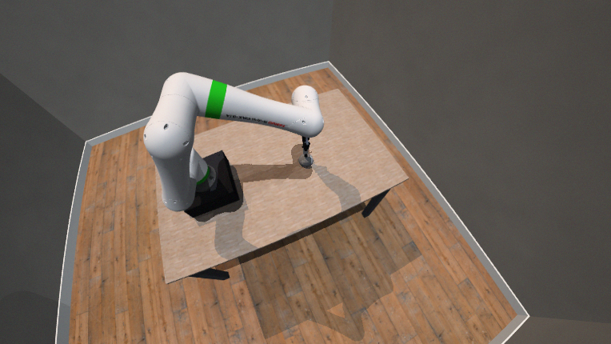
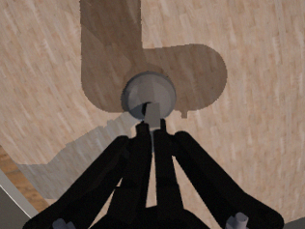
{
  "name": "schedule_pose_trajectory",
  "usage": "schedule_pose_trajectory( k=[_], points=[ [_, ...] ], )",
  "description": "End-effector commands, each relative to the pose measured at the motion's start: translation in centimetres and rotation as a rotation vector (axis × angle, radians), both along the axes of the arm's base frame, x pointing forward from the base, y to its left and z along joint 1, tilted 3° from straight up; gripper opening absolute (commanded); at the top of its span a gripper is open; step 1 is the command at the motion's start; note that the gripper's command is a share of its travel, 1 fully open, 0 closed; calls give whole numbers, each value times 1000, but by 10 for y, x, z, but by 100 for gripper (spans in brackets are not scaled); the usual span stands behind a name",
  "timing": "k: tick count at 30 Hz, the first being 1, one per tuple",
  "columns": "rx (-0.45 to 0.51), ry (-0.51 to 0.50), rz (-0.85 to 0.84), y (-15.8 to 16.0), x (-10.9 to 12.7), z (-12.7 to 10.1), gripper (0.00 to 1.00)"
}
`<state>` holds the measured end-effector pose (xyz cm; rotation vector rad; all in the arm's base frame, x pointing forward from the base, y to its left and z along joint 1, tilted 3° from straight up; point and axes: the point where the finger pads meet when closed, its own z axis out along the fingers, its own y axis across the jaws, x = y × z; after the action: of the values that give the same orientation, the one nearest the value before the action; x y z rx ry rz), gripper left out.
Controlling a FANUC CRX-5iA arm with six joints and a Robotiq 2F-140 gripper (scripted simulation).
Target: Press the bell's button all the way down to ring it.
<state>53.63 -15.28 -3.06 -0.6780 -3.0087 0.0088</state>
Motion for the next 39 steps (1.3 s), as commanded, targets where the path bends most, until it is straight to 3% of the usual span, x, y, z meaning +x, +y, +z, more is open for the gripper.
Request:
schedule_pose_trajectory(
  k=[1, 39],
  points=[
    [0, 0, 0, 0, 0, 0, 0],
    [0, 0, 0, 0, 0, -10, 0]
  ],
)
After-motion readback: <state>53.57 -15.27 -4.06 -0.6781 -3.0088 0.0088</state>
